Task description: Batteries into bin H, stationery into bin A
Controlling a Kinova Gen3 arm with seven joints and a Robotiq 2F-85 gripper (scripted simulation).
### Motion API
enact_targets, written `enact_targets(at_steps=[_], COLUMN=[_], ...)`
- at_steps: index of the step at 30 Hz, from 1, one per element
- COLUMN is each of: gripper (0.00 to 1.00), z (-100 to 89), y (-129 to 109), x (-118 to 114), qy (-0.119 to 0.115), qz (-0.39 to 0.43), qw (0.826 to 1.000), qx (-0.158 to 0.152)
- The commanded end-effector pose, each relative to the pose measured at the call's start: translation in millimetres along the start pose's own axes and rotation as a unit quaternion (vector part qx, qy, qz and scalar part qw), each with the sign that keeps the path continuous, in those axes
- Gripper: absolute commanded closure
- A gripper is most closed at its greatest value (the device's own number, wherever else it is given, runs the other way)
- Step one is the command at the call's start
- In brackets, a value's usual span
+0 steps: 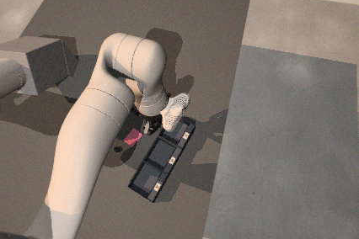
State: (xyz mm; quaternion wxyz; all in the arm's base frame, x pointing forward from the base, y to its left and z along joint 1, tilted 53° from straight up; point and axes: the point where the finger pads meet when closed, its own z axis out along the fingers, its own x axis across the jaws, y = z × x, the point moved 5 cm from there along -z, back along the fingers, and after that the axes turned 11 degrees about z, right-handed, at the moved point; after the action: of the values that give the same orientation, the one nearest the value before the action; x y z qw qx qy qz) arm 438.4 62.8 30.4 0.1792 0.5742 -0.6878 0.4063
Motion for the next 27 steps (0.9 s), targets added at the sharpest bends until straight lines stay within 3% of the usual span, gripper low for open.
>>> enact_targets(at_steps=[1, 20, 27], gripper=[0.91, 0.91, 0.91], z=[-0.9, -0.9, -59.2], y=[0, 0, 0], x=[0, 0, 0], qy=[-0.001, -0.001, -0.001], qz=[0.0, 0.0, 0.0], qw=[1.0, 1.0, 1.0], qx=[0.001, 0.001, 0.001])
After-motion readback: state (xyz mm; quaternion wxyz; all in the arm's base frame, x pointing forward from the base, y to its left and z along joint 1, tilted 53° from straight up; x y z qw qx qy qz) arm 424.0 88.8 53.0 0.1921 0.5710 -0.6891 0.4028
